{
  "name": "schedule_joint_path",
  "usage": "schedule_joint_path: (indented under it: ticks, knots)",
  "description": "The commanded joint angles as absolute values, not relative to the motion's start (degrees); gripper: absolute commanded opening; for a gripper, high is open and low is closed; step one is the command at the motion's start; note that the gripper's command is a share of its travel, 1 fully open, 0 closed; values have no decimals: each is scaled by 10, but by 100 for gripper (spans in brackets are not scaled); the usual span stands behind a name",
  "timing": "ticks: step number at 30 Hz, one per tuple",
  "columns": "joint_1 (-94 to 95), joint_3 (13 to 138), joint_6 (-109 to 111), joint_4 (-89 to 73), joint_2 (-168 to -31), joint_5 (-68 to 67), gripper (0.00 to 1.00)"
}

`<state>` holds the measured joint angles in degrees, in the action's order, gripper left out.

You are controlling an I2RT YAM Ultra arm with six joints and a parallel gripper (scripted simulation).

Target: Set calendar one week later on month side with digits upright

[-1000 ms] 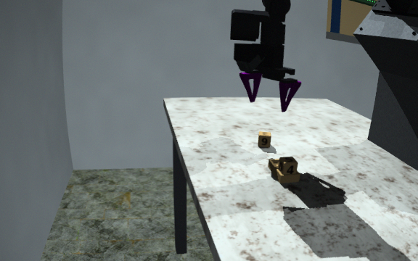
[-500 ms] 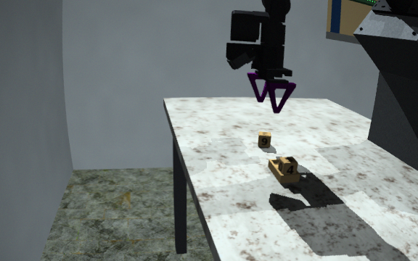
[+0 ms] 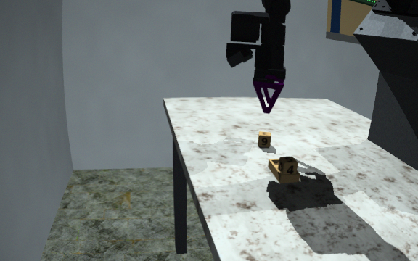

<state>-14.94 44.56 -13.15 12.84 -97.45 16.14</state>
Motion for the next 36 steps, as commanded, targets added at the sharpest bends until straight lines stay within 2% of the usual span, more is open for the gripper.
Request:
schedule_joint_path:
  ticks: [1, 15, 36]
  knots:
    - [-150, 446, -206, 133, -972, 162, 100]
    - [-149, 448, -517, 136, -976, 161, 100]
    - [-148, 450, -872, 139, -981, 161, 100]
